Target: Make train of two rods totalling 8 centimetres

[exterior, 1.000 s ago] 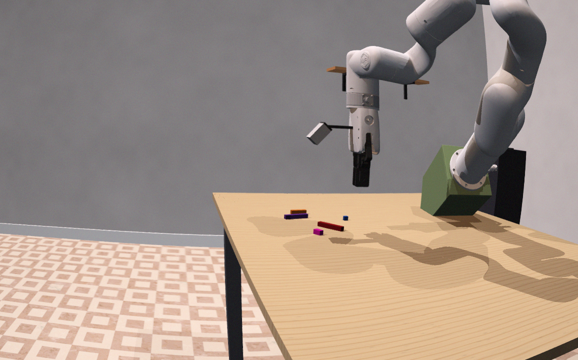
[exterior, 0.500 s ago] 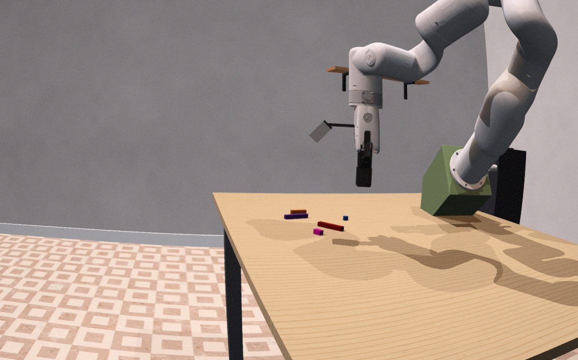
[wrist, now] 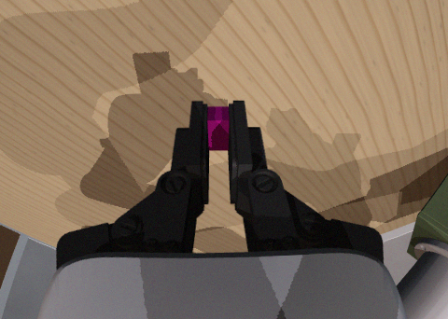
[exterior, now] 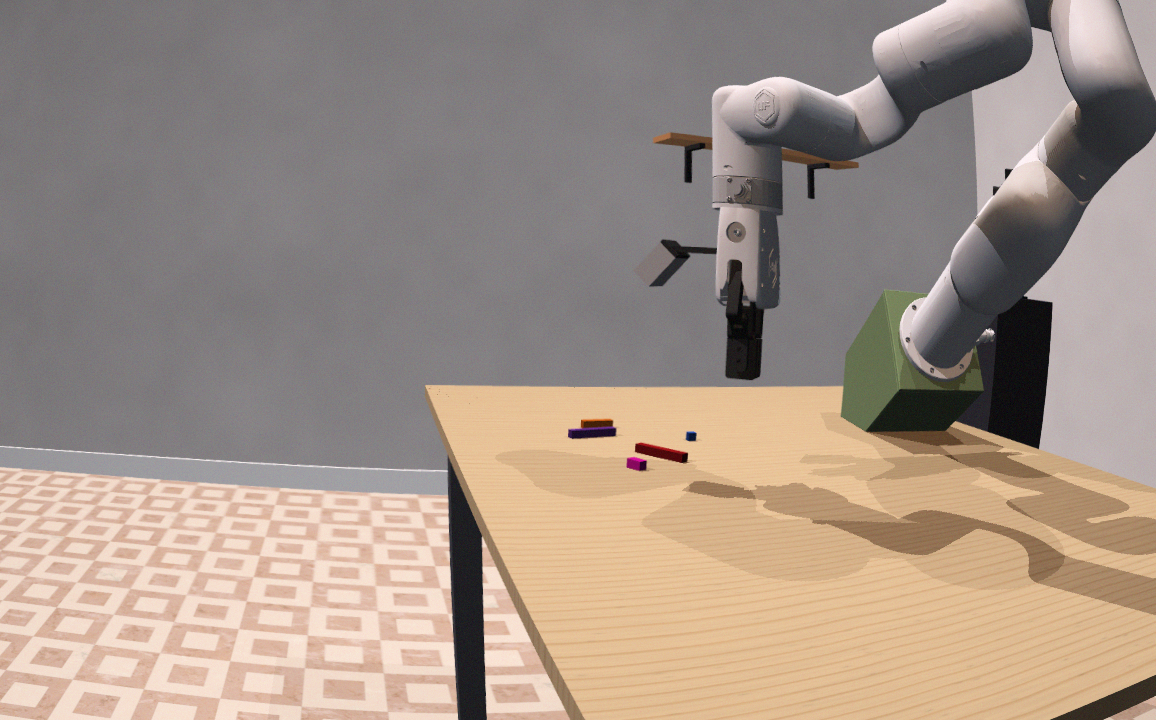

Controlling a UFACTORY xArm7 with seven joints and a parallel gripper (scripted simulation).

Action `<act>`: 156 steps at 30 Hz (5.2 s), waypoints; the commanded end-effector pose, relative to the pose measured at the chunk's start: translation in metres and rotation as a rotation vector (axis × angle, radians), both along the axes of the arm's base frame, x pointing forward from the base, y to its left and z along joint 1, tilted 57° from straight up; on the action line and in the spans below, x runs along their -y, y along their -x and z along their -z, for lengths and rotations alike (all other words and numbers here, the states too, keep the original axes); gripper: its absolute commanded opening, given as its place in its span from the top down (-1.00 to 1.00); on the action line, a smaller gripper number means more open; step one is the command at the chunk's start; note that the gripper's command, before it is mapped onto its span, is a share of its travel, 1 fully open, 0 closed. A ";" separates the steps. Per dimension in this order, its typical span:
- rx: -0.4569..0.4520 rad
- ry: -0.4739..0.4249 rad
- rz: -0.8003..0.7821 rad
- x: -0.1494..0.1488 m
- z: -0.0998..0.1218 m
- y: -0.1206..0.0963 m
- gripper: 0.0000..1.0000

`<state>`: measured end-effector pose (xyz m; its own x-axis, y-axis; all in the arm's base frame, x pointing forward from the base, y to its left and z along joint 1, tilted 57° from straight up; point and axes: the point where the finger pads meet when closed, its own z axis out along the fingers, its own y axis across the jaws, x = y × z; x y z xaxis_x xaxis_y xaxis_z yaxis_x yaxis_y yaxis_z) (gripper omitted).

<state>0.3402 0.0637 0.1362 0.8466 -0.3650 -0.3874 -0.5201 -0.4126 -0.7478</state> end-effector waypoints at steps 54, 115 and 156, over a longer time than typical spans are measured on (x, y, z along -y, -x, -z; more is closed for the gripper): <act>-0.389 -0.038 0.253 -0.098 -0.010 0.005 0.92; -0.389 -0.038 0.253 -0.112 -0.002 0.002 0.92; -0.389 -0.038 0.253 -0.119 0.002 0.001 0.92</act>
<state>0.3378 0.1808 0.1357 0.5225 -0.5190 -0.6765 -0.8458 -0.2152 -0.4882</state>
